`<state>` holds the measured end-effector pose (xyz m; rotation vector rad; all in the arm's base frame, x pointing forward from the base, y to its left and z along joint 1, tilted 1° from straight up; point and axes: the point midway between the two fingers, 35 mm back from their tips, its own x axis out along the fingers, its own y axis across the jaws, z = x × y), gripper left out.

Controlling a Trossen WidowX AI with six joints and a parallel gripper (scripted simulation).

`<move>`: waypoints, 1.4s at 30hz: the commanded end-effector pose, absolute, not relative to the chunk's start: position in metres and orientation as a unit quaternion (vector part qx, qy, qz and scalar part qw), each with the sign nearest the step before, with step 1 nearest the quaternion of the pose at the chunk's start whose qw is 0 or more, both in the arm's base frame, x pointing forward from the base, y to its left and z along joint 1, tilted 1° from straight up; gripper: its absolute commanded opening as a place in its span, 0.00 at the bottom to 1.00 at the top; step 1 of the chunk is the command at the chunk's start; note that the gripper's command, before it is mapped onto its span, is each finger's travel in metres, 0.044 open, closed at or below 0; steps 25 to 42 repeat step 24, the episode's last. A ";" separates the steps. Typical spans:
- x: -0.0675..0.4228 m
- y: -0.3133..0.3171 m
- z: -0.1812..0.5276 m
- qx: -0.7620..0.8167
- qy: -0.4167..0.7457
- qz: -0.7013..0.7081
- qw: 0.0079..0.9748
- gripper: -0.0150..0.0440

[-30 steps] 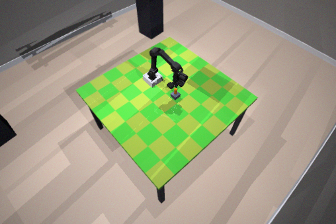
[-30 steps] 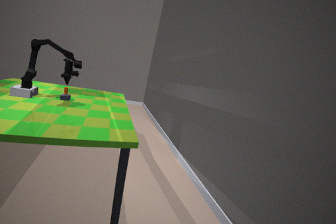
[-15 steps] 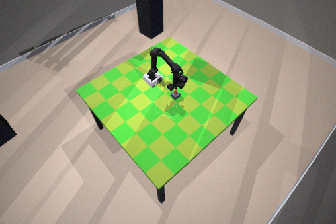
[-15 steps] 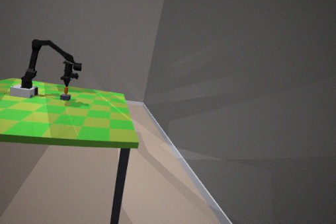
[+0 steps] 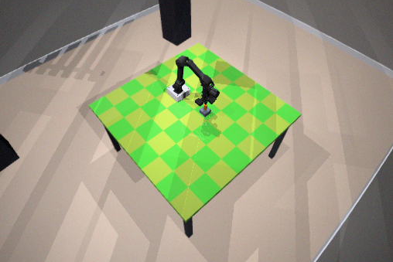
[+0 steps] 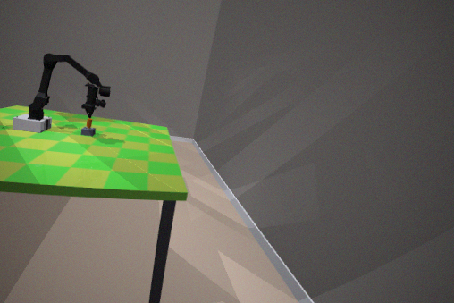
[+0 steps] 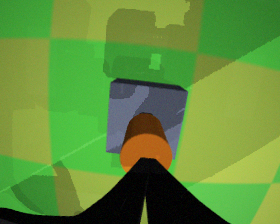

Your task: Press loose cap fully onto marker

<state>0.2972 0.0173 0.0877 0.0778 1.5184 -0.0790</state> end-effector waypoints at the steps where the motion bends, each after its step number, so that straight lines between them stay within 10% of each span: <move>1: 0.302 0.018 0.115 0.036 0.682 -0.035 0.729 0.25; 9: 0.295 0.017 0.174 0.036 0.682 -0.035 0.729 0.25; 24: 0.295 0.017 0.174 0.036 0.682 -0.035 0.729 0.92; 42: 0.295 0.017 0.174 0.036 0.682 -0.035 0.729 0.92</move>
